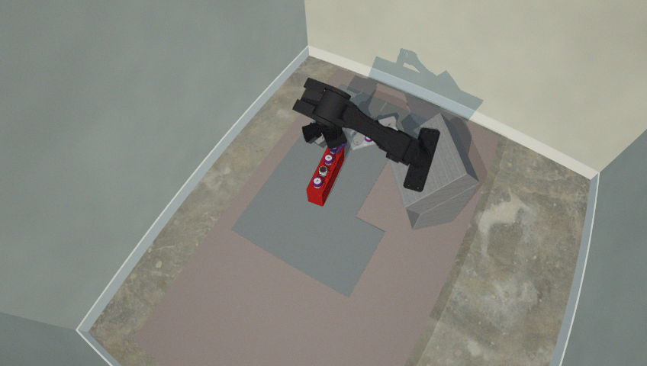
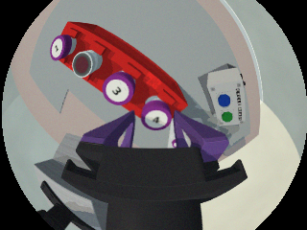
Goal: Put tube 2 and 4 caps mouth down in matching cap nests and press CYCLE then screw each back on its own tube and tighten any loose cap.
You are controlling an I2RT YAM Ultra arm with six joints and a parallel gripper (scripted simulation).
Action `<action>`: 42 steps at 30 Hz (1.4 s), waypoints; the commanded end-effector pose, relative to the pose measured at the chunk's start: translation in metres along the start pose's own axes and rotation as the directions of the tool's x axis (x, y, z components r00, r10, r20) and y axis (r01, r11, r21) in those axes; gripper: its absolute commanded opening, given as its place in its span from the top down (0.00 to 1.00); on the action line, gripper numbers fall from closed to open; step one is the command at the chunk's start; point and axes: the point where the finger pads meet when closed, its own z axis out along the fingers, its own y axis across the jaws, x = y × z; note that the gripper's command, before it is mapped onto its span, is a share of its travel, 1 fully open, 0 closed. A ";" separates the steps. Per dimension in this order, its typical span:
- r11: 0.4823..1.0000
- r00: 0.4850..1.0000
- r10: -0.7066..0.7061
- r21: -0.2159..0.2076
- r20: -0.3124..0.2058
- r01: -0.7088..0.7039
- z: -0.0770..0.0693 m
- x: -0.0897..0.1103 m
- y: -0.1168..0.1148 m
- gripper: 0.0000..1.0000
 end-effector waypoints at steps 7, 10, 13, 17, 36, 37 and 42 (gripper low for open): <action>0.854 0.854 0.520 0.005 0.015 -0.520 -0.006 -0.002 -0.004 0.51; 0.817 0.817 0.577 0.004 0.015 -0.577 -0.006 -0.002 -0.005 0.51; 0.699 0.699 0.715 0.001 0.016 -0.715 -0.006 -0.003 -0.005 0.51; 0.637 0.637 0.771 0.000 0.016 -0.771 -0.007 -0.003 -0.007 0.51; 0.637 0.637 0.771 0.000 0.016 -0.771 -0.007 -0.002 -0.006 0.51; 0.637 0.637 0.771 0.000 0.016 -0.771 -0.007 -0.002 -0.006 0.51; 0.637 0.637 0.771 0.000 0.016 -0.771 -0.007 -0.001 -0.006 0.51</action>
